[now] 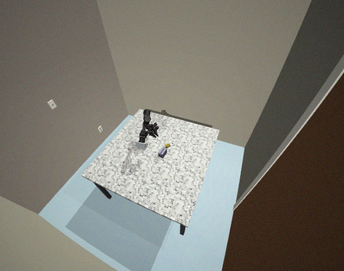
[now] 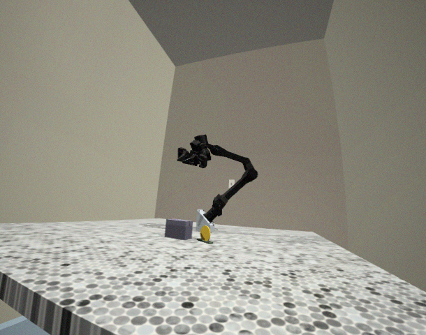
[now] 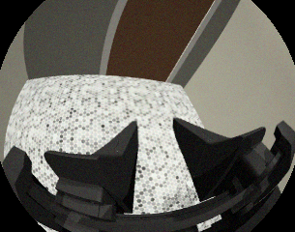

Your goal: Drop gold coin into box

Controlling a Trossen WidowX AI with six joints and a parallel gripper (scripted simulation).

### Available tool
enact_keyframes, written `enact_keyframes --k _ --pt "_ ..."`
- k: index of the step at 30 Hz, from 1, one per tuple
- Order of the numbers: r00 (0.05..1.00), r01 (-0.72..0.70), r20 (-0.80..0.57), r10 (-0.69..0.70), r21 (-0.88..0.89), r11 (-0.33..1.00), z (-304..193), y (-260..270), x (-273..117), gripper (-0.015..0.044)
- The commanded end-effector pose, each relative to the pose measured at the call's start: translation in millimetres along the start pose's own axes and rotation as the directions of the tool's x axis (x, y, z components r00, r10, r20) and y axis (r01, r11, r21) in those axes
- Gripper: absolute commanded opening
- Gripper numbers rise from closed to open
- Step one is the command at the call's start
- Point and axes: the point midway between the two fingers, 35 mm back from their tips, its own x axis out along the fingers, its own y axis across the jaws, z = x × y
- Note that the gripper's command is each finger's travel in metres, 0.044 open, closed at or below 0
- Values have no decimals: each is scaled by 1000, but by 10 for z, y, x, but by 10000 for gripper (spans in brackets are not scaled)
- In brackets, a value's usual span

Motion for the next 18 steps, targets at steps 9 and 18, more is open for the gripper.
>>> enact_keyframes --k 9,18 --pt "721 -636 -602 343 -381 671 -588 1504 880 161" --pt "463 -872 -809 363 -343 348 -983 2222 843 161"
